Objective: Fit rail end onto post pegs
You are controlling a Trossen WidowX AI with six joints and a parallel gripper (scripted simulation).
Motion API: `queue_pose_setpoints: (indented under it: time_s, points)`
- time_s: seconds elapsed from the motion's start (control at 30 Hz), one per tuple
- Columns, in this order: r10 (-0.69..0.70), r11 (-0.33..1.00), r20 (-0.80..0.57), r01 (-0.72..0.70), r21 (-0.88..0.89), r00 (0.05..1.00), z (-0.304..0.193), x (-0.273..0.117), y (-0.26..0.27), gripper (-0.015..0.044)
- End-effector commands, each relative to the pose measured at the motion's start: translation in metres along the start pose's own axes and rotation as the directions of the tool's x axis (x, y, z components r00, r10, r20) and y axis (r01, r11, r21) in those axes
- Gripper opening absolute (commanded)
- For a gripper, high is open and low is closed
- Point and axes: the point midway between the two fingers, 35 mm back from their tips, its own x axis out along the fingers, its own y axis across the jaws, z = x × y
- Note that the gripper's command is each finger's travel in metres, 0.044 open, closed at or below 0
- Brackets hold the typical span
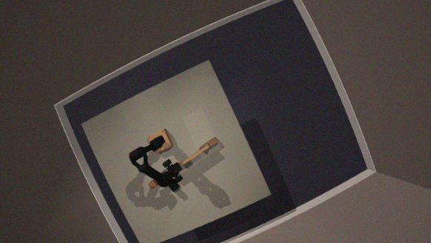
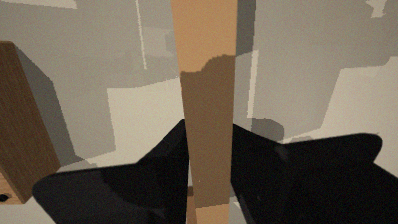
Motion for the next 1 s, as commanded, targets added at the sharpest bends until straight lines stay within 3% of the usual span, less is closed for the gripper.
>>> queue_pose_setpoints:
  time_s: [0.0,0.97]
  points:
    - [-0.005,1.000,0.002,0.005,0.002,1.000,-0.0007,-0.0015,-0.0003,0.0000]
    - [-0.005,1.000,0.001,0.005,0.002,1.000,-0.0093,-0.0016,-0.0007,0.0000]
